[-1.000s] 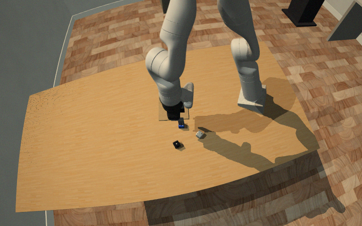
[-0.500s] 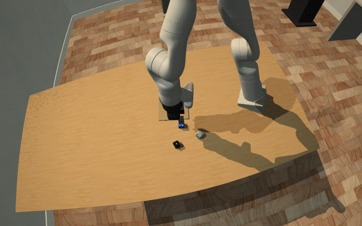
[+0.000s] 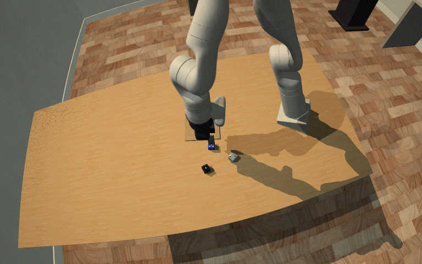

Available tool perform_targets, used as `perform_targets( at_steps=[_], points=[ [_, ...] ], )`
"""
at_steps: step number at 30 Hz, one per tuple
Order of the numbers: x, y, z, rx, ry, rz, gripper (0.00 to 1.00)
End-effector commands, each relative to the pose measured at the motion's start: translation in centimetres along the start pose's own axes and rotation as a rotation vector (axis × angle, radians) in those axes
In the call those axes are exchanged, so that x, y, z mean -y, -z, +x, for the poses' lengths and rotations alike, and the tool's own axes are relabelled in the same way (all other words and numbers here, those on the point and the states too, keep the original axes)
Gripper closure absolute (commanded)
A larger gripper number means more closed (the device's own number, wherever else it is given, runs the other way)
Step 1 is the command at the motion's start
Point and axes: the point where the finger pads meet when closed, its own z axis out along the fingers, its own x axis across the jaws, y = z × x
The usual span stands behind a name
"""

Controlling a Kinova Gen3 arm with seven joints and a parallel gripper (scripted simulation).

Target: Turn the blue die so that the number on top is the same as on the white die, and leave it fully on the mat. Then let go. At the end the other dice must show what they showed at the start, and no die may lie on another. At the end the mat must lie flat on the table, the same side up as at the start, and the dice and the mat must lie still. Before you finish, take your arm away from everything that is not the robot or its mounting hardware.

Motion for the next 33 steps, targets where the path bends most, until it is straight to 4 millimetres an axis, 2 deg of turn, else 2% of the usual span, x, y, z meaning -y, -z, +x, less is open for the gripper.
perform_targets(
  at_steps=[1, 21, 33],
  points=[
    [-0.41, 0.12, 0.2, -0.008, 0.009, -0.01, 0.21],
    [-0.41, 0.05, 0.2, -0.008, 0.009, -0.01, 0.21],
    [-0.42, -0.82, 0.21, -0.008, 0.01, -0.01, 0.21]
  ],
)
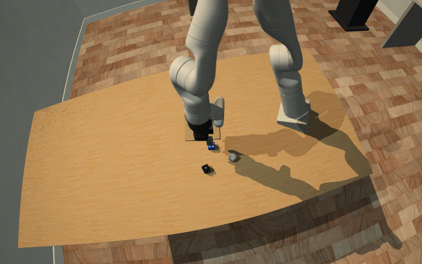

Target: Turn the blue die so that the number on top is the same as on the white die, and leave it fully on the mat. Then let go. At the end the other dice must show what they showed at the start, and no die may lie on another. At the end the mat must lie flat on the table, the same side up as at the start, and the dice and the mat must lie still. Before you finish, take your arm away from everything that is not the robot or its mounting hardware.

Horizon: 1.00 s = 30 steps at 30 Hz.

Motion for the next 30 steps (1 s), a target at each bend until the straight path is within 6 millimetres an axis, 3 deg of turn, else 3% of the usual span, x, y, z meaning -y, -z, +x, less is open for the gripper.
perform_targets(
  at_steps=[1, 30],
  points=[
    [0.1, -0.4, 0.0, 0.001, 0.003, 0.003, 0.21],
    [0.1, -4.1, 0.0, 0.001, 0.003, 0.003, 0.21]
  ],
)
